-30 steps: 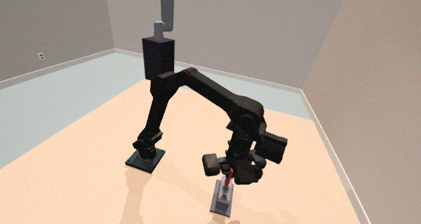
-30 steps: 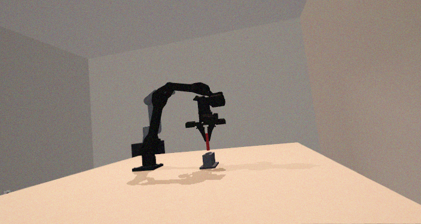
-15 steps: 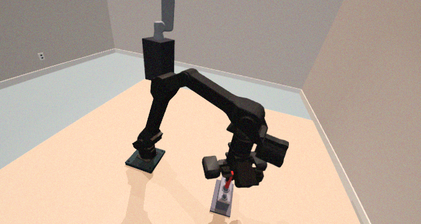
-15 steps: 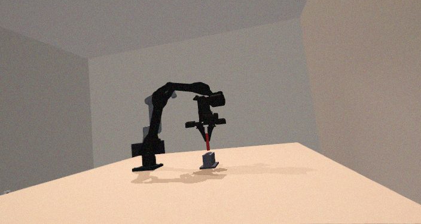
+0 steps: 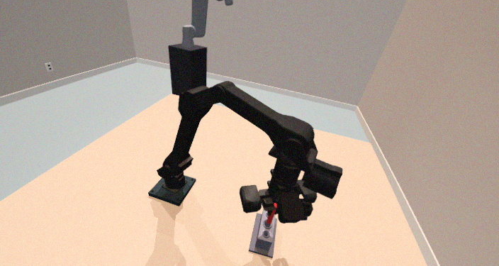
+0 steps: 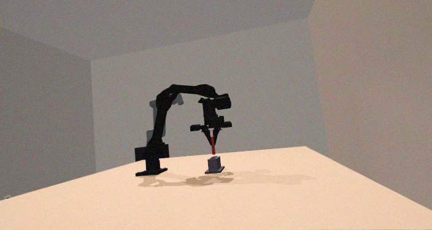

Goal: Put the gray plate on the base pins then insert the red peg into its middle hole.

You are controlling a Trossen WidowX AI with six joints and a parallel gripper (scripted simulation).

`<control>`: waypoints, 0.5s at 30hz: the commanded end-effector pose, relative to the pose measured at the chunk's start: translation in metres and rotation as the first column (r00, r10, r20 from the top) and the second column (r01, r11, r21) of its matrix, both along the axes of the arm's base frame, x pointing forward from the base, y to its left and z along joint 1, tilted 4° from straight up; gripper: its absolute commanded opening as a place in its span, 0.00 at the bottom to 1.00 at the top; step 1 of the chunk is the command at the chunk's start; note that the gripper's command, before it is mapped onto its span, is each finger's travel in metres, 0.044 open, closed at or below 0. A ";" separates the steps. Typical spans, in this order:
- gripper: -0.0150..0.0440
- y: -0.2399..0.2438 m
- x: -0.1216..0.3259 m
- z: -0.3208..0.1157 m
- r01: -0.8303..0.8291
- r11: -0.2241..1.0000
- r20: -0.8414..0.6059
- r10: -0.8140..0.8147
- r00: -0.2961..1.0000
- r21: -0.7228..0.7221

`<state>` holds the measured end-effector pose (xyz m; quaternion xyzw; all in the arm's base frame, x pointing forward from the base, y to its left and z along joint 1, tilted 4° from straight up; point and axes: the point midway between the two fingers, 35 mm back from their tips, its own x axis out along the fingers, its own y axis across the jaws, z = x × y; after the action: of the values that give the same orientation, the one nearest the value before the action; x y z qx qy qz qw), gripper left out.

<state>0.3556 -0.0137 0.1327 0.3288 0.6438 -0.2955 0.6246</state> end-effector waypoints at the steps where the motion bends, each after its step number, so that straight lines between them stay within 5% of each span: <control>1: 0.25 -0.001 0.000 0.000 -0.006 1.000 -0.001 0.006 1.000 -0.003; 15: 0.25 0.000 -0.001 -0.006 -0.002 1.000 0.000 0.002 1.000 -0.001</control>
<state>0.3571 -0.0137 0.1321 0.3297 0.6414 -0.2943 0.6271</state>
